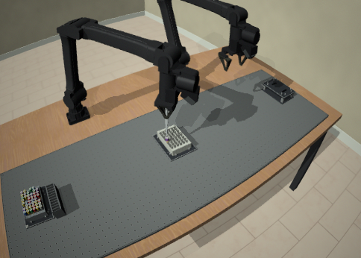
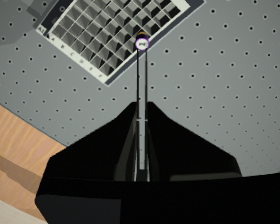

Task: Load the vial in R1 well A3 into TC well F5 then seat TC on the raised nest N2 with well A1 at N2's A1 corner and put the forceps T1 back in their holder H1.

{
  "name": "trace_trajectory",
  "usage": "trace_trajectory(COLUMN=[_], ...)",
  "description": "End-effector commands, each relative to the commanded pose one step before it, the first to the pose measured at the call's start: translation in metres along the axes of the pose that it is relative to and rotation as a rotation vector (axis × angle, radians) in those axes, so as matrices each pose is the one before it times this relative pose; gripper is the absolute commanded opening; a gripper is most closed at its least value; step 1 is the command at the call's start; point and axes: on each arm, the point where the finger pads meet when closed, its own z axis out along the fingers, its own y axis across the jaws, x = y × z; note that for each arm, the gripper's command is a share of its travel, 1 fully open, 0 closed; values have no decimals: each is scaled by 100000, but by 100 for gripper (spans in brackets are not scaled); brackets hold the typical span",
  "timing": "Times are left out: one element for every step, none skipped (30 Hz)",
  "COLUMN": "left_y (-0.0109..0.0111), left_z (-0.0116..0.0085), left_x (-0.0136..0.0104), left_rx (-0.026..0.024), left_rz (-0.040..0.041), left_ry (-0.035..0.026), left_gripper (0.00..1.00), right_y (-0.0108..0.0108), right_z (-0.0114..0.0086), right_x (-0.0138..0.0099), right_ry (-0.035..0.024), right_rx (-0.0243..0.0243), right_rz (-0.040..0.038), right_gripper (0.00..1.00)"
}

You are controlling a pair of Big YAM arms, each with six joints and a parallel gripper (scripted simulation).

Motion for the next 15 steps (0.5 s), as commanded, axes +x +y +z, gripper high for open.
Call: trace_trajectory(left_y=[32, 0, 0, 0, 0, 0, 0, 0, 0, 0, 0, 0, 0, 0, 0], left_z=[-1425, 0, 0, 0, 0, 0, 0, 0, 0, 0, 0, 0, 0, 0, 0], left_x=[-791, 0, 0, 0, 0, 0, 0, 0, 0, 0, 0, 0, 0, 0, 0], left_rx=[-554, 0, 0, 0, 0, 0, 0, 0, 0, 0, 0, 0, 0, 0, 0], left_rz=[1533, 0, 0, 0, 0, 0, 0, 0, 0, 0, 0, 0, 0, 0, 0], left_ry=[-3119, 0, 0, 0, 0, 0, 0, 0, 0, 0, 0, 0, 0, 0, 0], left_gripper=[100, 100, 100, 100, 100, 100, 100, 100, 100, 100, 100, 100, 100, 100, 100], right_y=[-617, 3, -1, 0, 0, 1, -9, -2, -1, 1, 1, -4, -3, 0, 1], right_z=[414, 52, 51, 0, 0, 58, 63, 66, 60, 53, 51, 53, 55, 55, 54], right_x=[-59, 15, -1, 0, 0, 12, -47, -8, -6, 9, 8, -19, -16, 0, 8], right_ry=[-614, 141, 75, 0, 0, 147, -73, 93, 80, 122, 111, 8, 26, 92, 122], right_rx=[-395, -25, -12, 0, 0, -24, 13, -16, -14, -22, -18, 0, -4, -16, -21], right_rz=[226, -1, -1, 0, 0, -1, 1, -1, -1, -1, -1, 0, 0, -1, -1], right_gripper=[7, 7, 7, 7, 7, 7, 7, 7, 7, 7, 7, 7, 7, 7, 7])
